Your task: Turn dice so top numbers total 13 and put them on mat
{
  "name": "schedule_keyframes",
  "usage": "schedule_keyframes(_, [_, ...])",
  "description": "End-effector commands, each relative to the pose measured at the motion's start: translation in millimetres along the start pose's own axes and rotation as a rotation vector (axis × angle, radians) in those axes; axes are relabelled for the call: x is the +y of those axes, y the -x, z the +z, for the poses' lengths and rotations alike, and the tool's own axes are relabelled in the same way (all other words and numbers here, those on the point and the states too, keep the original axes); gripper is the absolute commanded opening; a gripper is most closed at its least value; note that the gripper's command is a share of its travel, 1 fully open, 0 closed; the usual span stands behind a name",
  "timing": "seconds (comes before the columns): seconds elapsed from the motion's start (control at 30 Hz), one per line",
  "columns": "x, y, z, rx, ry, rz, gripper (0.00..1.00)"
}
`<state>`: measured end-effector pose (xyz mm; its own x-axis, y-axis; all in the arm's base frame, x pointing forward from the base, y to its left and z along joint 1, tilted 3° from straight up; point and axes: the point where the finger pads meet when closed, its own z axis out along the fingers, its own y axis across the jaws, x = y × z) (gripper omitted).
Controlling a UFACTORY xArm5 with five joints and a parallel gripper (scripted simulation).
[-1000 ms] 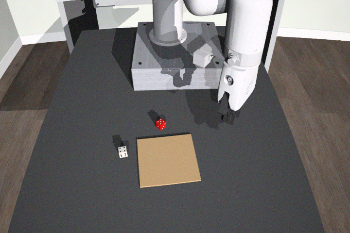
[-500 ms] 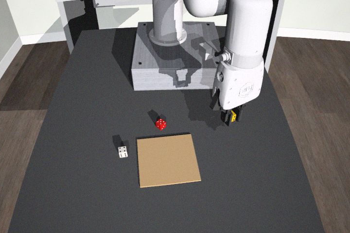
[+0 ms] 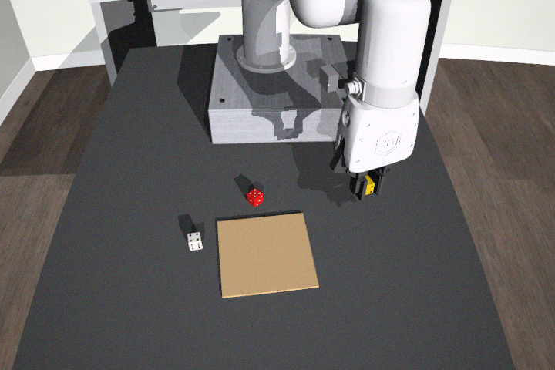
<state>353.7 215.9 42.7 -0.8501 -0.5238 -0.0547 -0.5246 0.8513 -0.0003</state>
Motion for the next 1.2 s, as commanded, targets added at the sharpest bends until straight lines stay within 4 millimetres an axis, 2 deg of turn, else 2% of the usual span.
schedule_keyframes(0.0, [0.0, 0.7, -0.3, -0.058, 0.0, 0.0, 0.15])
schedule_keyframes(0.23, [0.2, -2.3, -0.5, -0.287, -0.001, 0.001, 0.15])
schedule_keyframes(0.37, [0.2, -2.5, 0.0, -0.334, -0.001, 0.001, 0.15])
schedule_keyframes(0.47, [0.3, -4.2, -0.4, -0.458, -0.001, 0.001, 0.15])
schedule_keyframes(0.83, [0.4, -7.7, 0.7, -0.727, -0.002, 0.002, 0.15])
schedule_keyframes(1.17, [0.5, -9.2, -0.9, -0.848, -0.002, 0.002, 0.15])
